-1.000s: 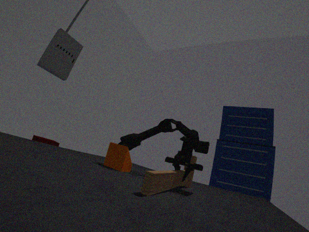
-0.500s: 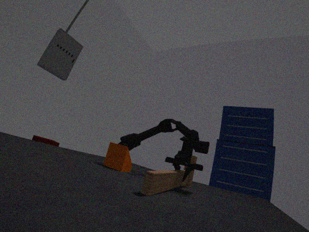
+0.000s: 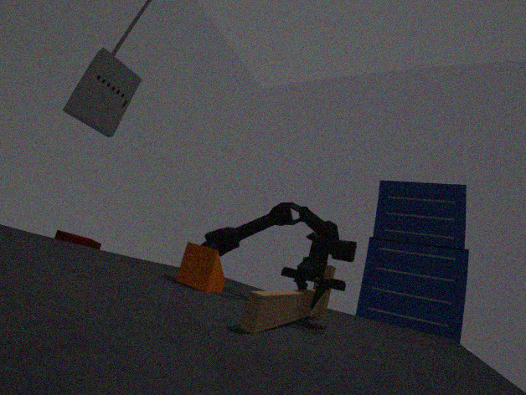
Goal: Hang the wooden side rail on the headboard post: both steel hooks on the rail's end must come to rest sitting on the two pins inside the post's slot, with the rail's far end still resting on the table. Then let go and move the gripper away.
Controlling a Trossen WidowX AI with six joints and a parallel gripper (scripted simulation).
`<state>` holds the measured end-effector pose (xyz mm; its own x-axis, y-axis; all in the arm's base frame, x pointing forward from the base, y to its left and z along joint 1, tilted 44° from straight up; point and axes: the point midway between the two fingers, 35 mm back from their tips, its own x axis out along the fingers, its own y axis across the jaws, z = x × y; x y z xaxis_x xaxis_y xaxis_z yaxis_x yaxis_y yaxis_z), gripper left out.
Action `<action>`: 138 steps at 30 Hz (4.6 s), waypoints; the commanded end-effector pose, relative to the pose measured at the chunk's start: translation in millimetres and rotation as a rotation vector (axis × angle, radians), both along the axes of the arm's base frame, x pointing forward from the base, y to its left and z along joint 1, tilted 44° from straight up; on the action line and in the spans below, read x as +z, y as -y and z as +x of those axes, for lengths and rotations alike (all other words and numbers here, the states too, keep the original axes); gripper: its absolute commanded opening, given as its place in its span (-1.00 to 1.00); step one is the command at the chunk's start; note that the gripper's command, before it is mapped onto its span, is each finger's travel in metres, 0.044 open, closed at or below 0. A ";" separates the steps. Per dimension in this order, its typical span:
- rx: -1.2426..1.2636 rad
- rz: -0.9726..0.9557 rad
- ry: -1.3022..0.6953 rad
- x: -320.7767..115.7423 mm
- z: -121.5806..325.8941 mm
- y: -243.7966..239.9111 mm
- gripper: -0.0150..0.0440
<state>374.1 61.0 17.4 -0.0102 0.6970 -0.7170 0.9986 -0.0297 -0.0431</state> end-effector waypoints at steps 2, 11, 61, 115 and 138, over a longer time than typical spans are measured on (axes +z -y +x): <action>-0.009 -0.001 0.009 3.8 2.4 2.9 -0.49; -0.009 -0.001 0.009 4.9 3.5 2.6 -0.49; -0.009 0.000 0.009 7.6 2.2 -2.7 -0.49; -0.009 0.000 0.009 12.8 3.5 -6.2 -0.49; -0.009 0.000 0.009 14.7 4.2 -7.7 -0.49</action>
